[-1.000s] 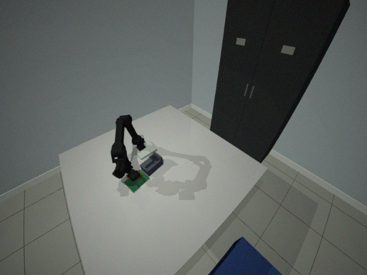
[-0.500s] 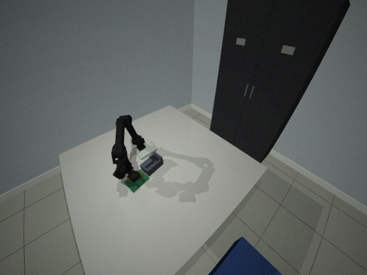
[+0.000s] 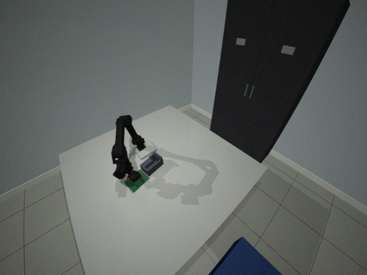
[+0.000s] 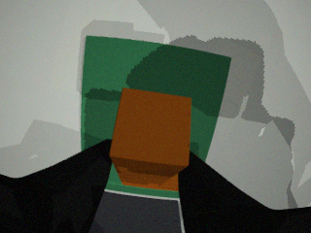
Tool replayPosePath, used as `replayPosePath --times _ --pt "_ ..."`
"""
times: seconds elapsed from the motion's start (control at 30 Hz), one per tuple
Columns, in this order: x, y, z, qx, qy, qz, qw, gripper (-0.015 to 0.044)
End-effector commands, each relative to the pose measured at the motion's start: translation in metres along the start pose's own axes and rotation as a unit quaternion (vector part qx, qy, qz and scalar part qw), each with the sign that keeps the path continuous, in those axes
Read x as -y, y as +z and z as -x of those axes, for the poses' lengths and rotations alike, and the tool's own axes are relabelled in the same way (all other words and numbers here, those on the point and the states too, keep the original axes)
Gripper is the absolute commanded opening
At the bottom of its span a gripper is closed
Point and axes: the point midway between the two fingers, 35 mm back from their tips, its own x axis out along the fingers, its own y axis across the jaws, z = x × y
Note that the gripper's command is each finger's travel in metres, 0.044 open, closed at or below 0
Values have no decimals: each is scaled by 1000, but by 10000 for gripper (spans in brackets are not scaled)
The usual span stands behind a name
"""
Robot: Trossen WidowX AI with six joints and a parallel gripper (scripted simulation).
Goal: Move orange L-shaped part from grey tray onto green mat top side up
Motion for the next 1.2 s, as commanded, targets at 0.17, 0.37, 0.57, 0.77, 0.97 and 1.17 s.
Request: replayPosePath --times 0.17,0.37,0.57,0.77,0.97,1.17 --pt "-3 3 37 -1 0 1 1000 394" --pt "0 0 88 -2 1 2 1000 400" --pt "-2 2 85 4 5 3 1000 400" --pt "-2 2 85 4 5 3 1000 400" --pt "-2 2 85 4 5 3 1000 400" --pt "-2 2 85 4 5 3 1000 400"
